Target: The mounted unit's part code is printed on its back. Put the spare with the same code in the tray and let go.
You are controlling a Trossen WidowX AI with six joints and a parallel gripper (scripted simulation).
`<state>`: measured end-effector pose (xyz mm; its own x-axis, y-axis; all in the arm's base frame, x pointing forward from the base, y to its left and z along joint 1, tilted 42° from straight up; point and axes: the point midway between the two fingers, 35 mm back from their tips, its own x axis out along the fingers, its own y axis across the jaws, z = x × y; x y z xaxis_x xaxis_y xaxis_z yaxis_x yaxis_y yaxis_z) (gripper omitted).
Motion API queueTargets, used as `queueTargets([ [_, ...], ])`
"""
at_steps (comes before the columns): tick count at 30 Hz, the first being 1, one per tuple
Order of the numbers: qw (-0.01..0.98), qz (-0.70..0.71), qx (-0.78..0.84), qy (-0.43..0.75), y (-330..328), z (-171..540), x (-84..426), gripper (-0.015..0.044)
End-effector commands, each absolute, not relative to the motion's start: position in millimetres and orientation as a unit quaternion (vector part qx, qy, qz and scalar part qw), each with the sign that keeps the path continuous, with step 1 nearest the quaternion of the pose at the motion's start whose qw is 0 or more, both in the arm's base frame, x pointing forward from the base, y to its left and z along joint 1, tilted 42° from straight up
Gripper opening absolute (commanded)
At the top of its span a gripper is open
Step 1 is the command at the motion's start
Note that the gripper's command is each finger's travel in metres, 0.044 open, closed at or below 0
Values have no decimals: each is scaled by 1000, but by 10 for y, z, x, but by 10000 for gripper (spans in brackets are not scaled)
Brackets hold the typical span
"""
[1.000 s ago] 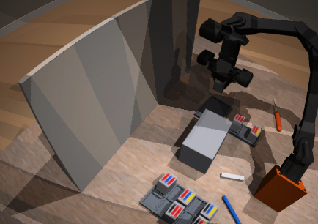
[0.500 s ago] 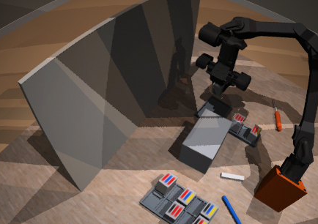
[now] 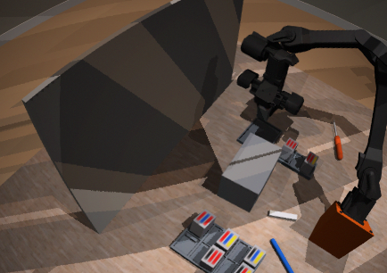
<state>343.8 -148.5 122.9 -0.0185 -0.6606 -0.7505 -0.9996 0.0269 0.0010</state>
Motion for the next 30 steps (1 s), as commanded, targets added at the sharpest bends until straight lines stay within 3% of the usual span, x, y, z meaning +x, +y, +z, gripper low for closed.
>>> queueTargets([
  [1, 293, 291, -636, 651, -1500, 1185, 3440, 0],
  [30, 292, 291, -637, 652, -1706, 964, 3420, 0],
])
